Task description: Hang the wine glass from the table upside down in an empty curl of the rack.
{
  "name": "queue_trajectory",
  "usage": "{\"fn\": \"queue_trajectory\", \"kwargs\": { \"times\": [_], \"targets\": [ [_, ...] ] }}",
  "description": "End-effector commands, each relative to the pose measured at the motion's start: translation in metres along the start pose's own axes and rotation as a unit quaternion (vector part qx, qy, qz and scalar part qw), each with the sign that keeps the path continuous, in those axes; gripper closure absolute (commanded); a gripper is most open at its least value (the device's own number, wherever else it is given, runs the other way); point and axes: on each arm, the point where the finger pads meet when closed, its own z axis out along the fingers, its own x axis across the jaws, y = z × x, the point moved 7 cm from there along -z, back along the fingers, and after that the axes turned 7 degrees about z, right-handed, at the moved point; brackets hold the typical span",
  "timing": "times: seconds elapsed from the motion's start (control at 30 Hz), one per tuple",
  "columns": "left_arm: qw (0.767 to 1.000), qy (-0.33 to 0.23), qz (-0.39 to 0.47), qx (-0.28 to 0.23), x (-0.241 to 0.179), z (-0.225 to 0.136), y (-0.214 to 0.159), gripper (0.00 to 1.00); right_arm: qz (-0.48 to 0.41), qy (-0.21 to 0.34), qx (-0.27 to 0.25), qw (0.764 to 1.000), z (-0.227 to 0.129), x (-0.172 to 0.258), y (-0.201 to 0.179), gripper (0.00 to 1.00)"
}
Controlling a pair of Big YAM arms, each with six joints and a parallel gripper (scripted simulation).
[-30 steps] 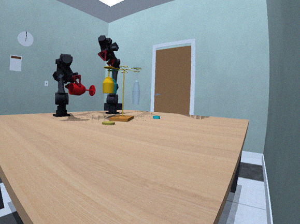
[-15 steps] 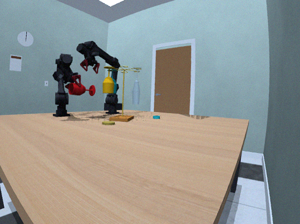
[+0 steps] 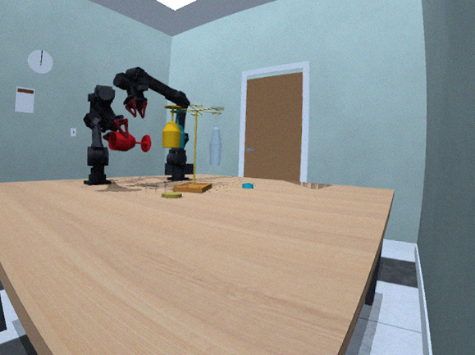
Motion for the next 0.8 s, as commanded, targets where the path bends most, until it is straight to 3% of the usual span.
{"fn": "queue_trajectory", "kwargs": {
  "times": [0.0, 0.3, 0.77],
  "targets": [
    [1.000, -0.020, -0.019, -0.007, -0.006, -0.007, 0.012, 0.65, -0.011, 0.020, -0.002, 1.000, -0.010, 0.011, -0.004, 0.25],
    [1.000, -0.020, -0.019, -0.007, -0.006, -0.005, 0.012, 0.65, -0.011, 0.020, -0.002, 1.000, -0.010, 0.011, -0.004, 0.25],
    [1.000, -0.020, -0.019, -0.007, -0.009, 0.030, 0.013, 0.65, -0.011, 0.020, -0.002, 1.000, -0.010, 0.011, -0.004, 0.25]
  ]
}}
